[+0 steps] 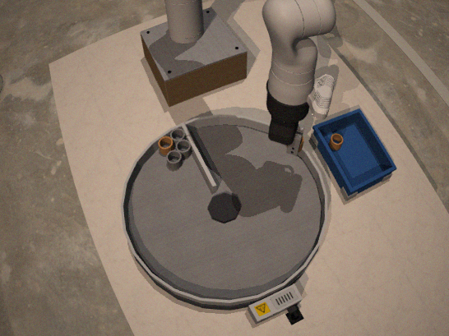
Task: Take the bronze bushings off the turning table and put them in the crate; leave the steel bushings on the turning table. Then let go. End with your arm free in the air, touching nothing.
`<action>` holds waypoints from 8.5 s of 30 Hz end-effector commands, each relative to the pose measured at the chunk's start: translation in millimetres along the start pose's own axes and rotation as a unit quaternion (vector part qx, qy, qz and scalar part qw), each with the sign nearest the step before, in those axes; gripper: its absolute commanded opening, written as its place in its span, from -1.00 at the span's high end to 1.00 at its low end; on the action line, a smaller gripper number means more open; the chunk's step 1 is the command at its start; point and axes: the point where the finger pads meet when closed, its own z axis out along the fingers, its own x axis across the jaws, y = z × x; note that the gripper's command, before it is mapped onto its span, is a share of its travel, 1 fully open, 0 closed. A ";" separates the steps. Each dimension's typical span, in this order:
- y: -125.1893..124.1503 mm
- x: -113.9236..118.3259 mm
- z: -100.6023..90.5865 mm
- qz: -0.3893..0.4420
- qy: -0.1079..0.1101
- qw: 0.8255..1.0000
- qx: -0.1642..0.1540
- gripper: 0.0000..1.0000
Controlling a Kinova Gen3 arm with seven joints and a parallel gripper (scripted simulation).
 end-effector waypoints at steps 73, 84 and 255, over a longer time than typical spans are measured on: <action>-153.0 -54.1 23.2 -0.002 0.001 1.000 0.001 1.00; -153.4 -54.8 47.4 -0.003 0.000 1.000 0.001 1.00; -153.9 -55.5 125.8 -0.003 0.000 1.000 0.001 0.16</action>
